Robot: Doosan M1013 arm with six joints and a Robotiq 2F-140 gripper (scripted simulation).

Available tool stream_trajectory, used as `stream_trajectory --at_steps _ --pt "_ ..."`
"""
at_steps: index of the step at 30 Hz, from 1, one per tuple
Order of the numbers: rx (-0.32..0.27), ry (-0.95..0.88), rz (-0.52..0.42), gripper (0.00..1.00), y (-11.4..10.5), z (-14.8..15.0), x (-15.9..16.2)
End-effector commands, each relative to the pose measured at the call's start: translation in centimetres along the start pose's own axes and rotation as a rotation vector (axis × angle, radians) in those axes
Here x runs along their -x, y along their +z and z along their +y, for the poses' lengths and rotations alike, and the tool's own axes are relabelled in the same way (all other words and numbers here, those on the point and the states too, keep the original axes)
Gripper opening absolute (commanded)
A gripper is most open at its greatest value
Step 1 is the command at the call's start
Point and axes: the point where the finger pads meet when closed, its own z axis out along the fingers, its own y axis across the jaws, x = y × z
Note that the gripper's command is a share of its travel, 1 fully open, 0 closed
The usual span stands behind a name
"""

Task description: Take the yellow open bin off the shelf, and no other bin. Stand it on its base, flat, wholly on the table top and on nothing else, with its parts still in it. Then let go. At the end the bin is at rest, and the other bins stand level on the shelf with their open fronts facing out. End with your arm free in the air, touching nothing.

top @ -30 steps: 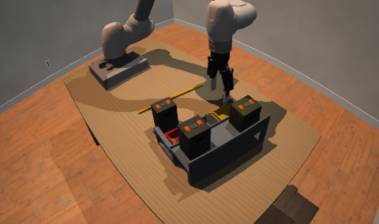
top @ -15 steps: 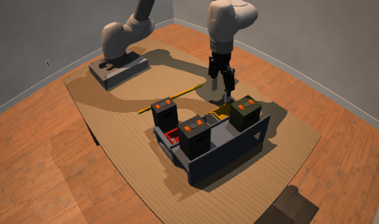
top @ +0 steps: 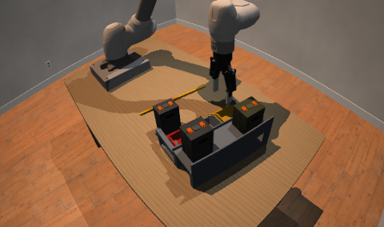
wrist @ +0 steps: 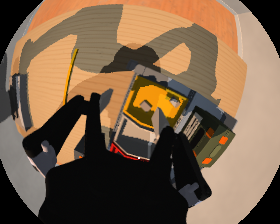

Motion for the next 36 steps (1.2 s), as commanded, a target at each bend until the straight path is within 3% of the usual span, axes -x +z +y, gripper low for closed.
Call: stream_trajectory --at_steps 1,36 --pt "0.000 0.000 0.000 0.57 -0.02 -0.08 0.04" --pt "0.000 0.000 0.000 0.57 -0.04 -0.61 0.31"
